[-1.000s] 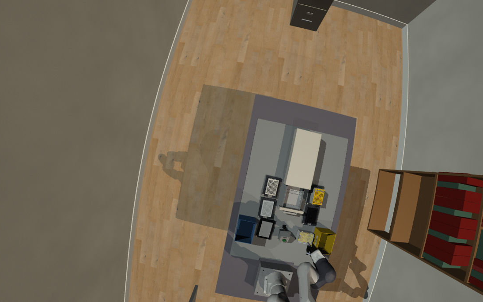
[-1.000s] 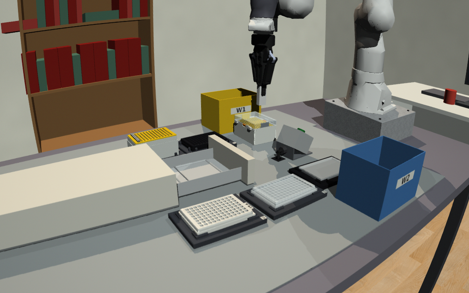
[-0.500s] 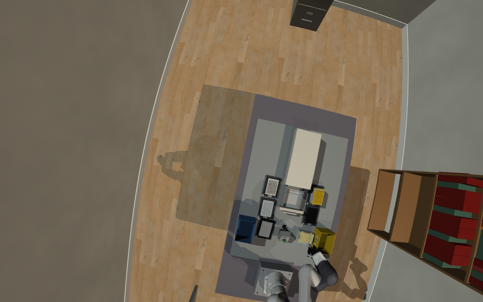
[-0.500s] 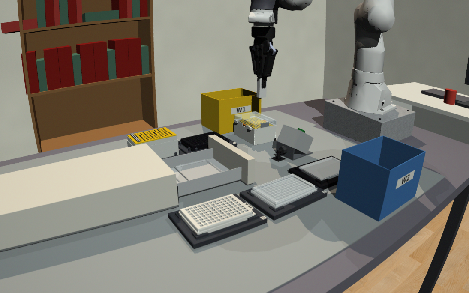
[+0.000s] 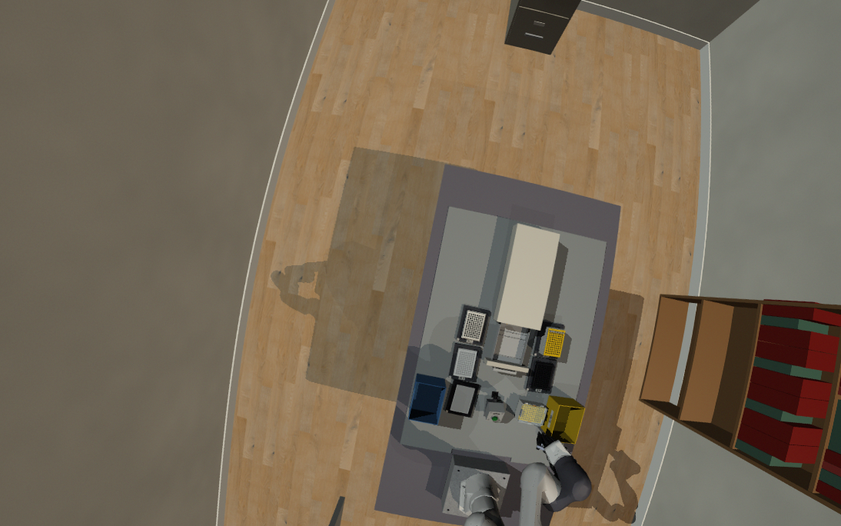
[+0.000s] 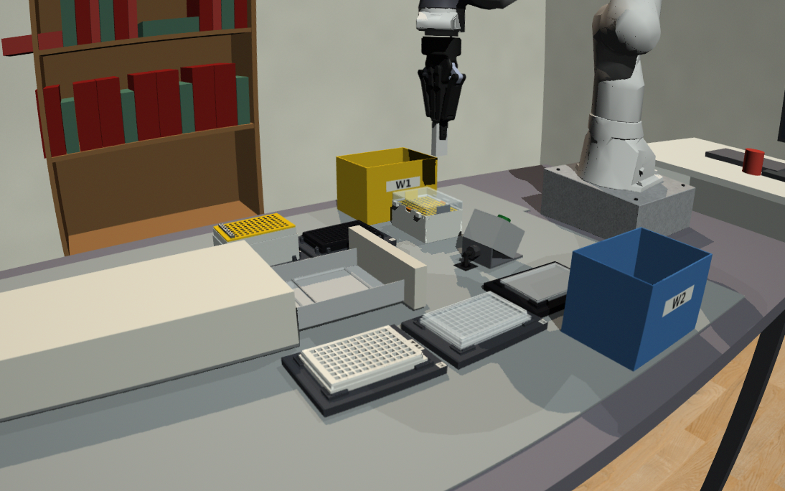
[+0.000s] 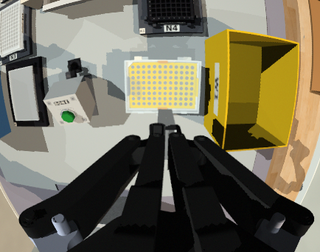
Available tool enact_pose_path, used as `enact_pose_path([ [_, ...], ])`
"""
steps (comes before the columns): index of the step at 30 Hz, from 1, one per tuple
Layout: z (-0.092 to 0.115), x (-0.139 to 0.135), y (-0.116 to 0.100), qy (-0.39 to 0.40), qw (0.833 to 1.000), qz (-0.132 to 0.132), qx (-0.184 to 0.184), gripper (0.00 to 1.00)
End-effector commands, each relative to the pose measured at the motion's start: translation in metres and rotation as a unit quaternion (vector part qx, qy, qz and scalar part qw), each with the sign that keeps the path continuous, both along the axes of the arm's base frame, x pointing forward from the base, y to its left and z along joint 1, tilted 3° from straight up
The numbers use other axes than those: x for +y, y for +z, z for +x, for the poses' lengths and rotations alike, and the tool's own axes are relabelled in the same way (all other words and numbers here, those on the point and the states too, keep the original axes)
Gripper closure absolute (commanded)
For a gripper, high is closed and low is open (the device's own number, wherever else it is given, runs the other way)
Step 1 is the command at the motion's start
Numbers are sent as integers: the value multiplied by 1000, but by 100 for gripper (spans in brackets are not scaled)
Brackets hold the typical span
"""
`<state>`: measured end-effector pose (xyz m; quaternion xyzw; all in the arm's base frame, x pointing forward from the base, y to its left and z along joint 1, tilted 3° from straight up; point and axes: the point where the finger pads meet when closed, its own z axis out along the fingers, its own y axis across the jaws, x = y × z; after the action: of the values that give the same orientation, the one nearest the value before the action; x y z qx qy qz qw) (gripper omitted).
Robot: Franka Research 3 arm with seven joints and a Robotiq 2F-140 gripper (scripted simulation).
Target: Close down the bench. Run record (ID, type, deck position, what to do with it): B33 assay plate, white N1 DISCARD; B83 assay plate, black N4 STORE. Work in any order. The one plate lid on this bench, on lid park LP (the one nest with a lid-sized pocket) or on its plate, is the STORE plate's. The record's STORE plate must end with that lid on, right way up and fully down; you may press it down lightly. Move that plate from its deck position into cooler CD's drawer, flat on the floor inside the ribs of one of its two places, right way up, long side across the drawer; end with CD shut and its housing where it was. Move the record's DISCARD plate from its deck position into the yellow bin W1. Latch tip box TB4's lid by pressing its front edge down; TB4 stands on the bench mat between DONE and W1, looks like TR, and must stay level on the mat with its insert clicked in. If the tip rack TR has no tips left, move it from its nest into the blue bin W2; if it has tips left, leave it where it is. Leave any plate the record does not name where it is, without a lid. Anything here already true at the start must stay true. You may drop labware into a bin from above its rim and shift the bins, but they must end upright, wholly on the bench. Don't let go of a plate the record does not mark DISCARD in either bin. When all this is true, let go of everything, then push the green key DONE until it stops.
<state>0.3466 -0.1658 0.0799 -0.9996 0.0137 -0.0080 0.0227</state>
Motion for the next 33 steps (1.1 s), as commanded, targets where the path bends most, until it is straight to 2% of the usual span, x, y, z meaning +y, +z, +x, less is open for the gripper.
enact_pose_path([
  [1,-1,2,1,2,1000,3,2,100],
  [12,-1,2,1,2,1000,3,2,100],
  [13,-1,6,1,3,1000,3,2,34],
  [33,6,77,1,3,1000,3,2,34],
])
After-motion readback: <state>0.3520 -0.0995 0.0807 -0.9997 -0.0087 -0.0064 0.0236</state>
